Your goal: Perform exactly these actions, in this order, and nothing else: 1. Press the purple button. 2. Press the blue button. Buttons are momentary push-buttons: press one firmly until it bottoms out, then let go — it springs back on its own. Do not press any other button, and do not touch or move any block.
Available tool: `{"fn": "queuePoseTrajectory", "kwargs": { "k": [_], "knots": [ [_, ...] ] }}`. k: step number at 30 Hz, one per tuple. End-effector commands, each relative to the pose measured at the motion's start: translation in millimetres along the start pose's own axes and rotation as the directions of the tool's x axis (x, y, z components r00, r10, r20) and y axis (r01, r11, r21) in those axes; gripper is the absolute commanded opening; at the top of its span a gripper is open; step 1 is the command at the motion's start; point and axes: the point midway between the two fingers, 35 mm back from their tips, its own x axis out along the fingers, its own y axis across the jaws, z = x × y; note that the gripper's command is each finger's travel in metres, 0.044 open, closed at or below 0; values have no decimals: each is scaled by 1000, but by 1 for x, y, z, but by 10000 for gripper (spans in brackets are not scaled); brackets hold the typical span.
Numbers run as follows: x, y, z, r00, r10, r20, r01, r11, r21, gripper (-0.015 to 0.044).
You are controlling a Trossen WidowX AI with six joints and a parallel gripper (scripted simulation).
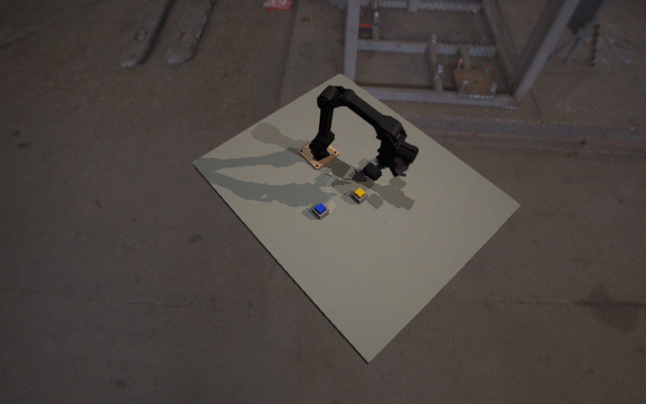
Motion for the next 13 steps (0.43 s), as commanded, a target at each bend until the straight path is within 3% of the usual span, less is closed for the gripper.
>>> {"fn": "queuePoseTrajectory", "kwargs": {
  "k": [1,7,13],
  "knots": [
    [-7,58,-16,1000,-15,-5,15,1000,4,400],
    [-16,125,-53,1000,-27,3,27,1000,5,400],
    [-18,133,-60,1000,-28,4,28,1000,5,400]
  ]
}}
